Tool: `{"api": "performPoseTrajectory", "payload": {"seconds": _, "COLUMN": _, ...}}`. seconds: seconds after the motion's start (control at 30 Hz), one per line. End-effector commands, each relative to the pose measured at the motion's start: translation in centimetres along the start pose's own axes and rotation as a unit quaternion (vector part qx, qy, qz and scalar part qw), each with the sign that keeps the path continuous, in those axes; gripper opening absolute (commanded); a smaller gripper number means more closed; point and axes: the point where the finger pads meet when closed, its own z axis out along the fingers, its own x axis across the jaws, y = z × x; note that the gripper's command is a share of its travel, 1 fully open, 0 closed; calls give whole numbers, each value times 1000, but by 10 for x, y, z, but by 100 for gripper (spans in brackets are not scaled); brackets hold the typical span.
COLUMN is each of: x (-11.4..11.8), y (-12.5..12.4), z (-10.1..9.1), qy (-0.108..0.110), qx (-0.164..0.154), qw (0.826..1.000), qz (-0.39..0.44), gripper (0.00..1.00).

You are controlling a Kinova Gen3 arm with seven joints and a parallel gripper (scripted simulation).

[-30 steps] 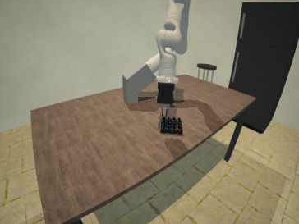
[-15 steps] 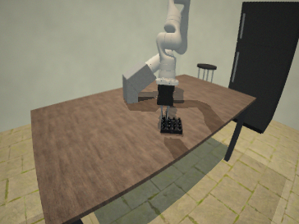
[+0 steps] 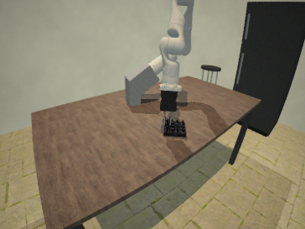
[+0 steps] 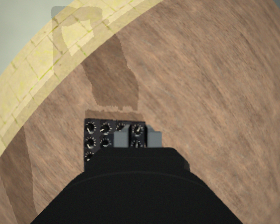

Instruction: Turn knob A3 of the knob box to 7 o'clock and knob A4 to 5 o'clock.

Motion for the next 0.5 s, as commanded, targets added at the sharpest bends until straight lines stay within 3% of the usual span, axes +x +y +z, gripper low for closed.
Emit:
{"api": "performPoseTrajectory", "payload": {"seconds": 0.0, "x": 0, "y": 1, "z": 5, "qy": 0, "qx": -2, "qw": 1000, "qz": 0, "gripper": 46}}
{"api": "performPoseTrajectory", "payload": {"seconds": 0.47, "x": -1, "y": 1, "z": 16, "qy": 0, "qx": -2, "qw": 1000, "qz": 0, "gripper": 46}}
